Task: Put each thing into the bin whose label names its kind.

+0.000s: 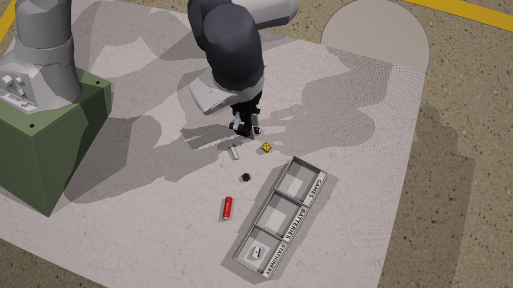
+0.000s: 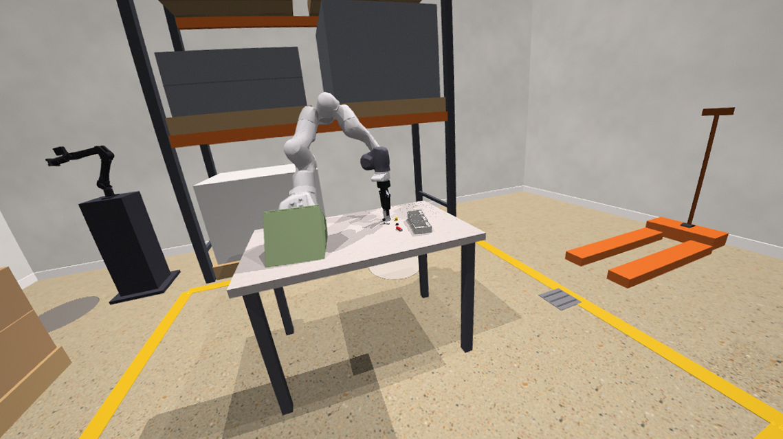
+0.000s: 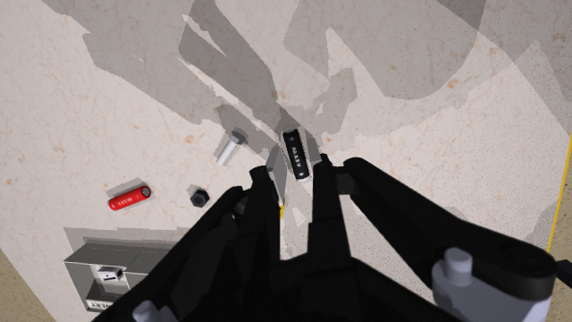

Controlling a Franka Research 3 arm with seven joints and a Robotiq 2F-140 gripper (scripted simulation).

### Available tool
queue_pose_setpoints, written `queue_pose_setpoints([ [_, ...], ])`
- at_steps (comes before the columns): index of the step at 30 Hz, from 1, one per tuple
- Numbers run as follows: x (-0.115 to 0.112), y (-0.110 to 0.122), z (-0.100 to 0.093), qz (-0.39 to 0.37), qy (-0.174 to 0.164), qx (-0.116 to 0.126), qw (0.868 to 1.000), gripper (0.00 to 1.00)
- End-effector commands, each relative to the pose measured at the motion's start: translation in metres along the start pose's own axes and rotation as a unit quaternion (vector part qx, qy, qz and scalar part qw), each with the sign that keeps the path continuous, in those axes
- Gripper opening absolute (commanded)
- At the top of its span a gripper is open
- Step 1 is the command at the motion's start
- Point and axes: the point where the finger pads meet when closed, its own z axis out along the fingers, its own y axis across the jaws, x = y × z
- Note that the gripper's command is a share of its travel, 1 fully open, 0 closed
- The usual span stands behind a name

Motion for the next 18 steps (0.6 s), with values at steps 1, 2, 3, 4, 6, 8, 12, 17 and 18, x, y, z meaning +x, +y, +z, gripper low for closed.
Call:
queue_pose_setpoints([
  [1, -0.0004, 0.0002, -0.0002, -0.005, -0.002, 0.002, 1.0, 0.17],
  [2, -0.0004, 0.0002, -0.0002, -0.005, -0.002, 0.002, 1.0, 0.17],
  [3, -0.0004, 0.0003, -0.0002, -0.005, -0.002, 0.002, 1.0, 0.17],
  [4, -0.0003, 0.0003, -0.0002, -0.005, -0.002, 0.002, 1.0, 0.17],
  [6, -0.0003, 0.0005, -0.0002, -0.005, -0.002, 0.002, 1.0, 0.17],
  [8, -0.0002, 0.0006, -0.0002, -0.005, -0.002, 0.002, 1.0, 0.17],
  [12, -0.0002, 0.0006, -0.0002, -0.005, -0.002, 0.002, 1.0, 0.05],
  [17, -0.0002, 0.0006, -0.0002, -0.005, -0.002, 0.002, 1.0, 0.05],
  [18, -0.0002, 0.0006, -0.0002, -0.005, -0.002, 0.002, 1.0, 0.05],
])
